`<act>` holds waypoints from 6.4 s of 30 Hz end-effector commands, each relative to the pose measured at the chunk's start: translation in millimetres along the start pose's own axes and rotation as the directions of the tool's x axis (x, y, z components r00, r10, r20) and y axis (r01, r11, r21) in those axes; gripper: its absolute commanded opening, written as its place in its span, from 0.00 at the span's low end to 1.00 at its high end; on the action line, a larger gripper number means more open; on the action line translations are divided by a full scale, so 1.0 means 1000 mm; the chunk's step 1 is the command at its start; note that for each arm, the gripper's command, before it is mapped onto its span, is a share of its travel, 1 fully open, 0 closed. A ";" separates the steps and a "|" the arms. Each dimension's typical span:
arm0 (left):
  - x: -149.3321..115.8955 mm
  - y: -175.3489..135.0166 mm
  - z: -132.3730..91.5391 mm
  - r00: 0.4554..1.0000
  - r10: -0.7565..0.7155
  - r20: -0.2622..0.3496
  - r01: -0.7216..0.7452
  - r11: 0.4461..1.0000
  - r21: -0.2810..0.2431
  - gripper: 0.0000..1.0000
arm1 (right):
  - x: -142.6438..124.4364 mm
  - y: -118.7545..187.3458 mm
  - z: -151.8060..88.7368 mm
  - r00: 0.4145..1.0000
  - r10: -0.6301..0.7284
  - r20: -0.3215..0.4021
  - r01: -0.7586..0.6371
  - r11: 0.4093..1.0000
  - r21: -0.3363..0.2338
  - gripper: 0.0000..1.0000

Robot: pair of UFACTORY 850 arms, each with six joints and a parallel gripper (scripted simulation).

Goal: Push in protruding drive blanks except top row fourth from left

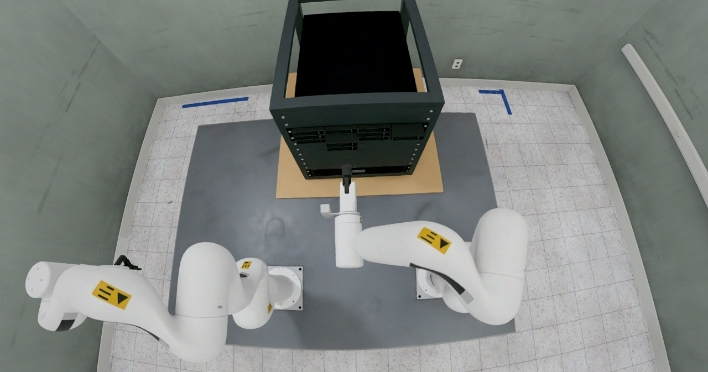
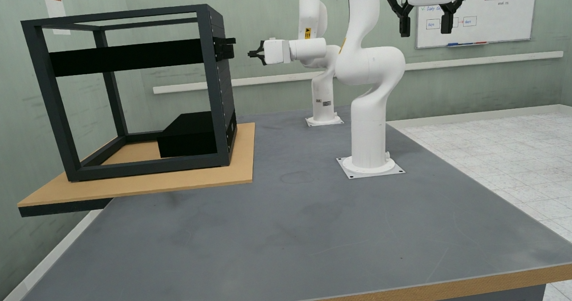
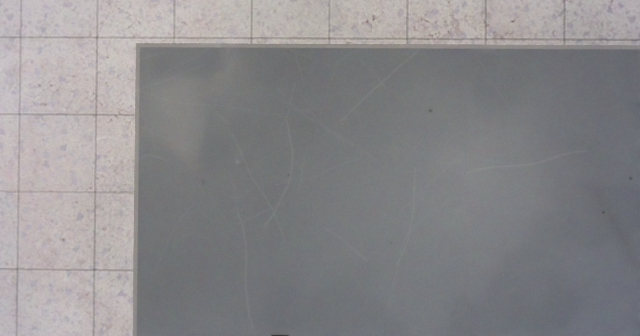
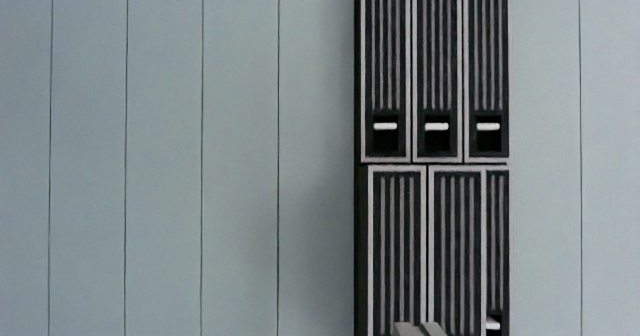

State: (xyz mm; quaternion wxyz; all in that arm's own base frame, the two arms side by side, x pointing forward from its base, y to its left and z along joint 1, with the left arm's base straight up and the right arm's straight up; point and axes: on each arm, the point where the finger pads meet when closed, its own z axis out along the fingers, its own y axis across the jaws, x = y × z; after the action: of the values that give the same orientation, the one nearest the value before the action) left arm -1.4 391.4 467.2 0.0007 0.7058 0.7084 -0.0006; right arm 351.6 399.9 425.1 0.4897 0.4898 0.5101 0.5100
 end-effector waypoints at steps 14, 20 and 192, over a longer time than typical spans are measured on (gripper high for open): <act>0.000 0.000 -0.001 1.000 0.000 -0.002 0.000 1.000 0.000 1.00 | 0.013 0.001 0.003 1.000 0.002 0.001 -0.002 1.000 -0.001 0.00; 0.000 0.000 -0.001 1.000 0.000 -0.002 0.000 1.000 0.000 1.00 | 0.013 0.001 0.018 1.000 0.002 0.001 -0.002 1.000 -0.001 0.00; 0.000 0.000 -0.001 1.000 0.000 -0.002 0.000 1.000 0.000 1.00 | 0.013 0.001 0.021 1.000 0.002 0.001 -0.002 1.000 -0.002 0.00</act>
State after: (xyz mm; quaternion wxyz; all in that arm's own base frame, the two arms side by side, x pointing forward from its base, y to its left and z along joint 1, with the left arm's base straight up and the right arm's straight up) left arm -1.4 391.4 467.2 0.0007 0.7058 0.7084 -0.0006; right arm 390.2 413.7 424.8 0.4900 0.4898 0.5100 0.5098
